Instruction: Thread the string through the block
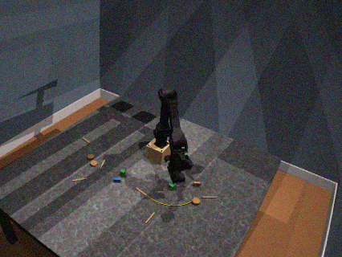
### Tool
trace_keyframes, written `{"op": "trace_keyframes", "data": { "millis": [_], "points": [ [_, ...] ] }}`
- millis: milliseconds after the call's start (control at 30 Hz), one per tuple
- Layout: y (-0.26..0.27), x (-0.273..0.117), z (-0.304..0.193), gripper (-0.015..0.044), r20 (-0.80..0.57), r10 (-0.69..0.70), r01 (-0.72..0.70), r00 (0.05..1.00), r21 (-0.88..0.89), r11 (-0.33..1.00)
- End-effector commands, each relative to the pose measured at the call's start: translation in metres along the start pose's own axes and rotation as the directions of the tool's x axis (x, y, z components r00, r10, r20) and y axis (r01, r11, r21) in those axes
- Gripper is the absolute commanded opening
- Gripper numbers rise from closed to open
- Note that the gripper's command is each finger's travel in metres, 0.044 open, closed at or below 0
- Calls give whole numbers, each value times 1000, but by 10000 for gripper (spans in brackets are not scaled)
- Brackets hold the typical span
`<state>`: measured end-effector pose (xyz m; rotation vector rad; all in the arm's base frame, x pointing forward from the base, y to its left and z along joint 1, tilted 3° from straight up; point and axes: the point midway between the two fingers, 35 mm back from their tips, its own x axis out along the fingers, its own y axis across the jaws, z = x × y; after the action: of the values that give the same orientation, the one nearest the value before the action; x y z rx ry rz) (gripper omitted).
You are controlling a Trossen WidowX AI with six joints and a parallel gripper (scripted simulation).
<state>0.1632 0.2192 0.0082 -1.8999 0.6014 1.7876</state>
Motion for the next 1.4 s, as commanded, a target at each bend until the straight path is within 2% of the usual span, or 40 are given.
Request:
{"op": "trace_keyframes", "data": {
  "millis": [0,167,467,500,533,833,867,1267,1300,1367],
  "points": [
    [0,0,0,0,0,0,0,1000,0,1000],
    [0,0,0,0,0,0,0,1000,0,1000],
    [0,0,0,236,0,0,0,1000,0,1000],
    [0,0,0,245,0,0,0,1000,0,1000],
    [0,0,0,245,0,0,0,1000,0,1000],
    [0,0,0,8,0,0,0,1000,0,1000],
    [0,0,0,0,0,0,0,1000,0,1000],
    [0,0,0,0,0,0,0,1000,0,1000],
    [0,0,-1,26,0,0,0,1000,18,1000],
    [-3,0,-5,79,0,0,0,1000,163,987]
  ]
}}
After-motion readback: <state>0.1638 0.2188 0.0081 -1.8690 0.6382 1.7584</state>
